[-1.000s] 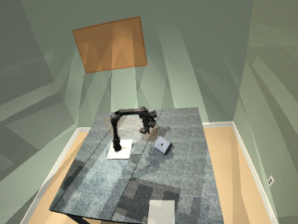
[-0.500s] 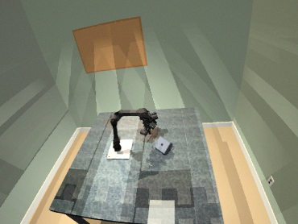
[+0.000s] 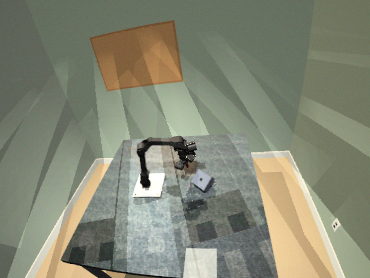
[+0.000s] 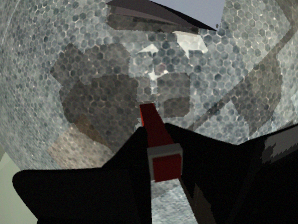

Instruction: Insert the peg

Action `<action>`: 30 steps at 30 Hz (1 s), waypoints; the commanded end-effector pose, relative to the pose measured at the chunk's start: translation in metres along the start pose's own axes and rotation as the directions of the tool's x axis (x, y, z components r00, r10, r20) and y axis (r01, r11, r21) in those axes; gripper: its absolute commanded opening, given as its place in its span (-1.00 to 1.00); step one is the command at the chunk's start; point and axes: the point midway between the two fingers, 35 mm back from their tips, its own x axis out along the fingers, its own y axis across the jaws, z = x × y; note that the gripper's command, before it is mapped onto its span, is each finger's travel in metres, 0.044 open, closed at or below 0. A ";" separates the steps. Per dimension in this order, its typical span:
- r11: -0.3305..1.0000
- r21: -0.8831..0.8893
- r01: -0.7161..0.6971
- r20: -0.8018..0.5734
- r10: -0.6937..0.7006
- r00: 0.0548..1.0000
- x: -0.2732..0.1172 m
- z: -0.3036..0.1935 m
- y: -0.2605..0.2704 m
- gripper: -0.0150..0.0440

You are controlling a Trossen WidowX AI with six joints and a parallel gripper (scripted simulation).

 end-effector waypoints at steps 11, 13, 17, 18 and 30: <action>0.998 0.027 -0.055 0.009 0.055 0.998 -0.008 0.015 -0.008 -0.49; 0.998 0.031 -0.062 0.010 0.062 0.998 -0.009 0.017 -0.010 -0.49; 0.996 0.041 -0.077 0.014 0.076 0.997 -0.011 0.021 -0.013 -0.49; 0.996 0.043 -0.080 0.015 0.080 0.997 -0.012 0.022 -0.014 -0.49; 0.990 0.071 -0.123 0.028 0.121 0.992 -0.019 0.035 -0.024 -0.49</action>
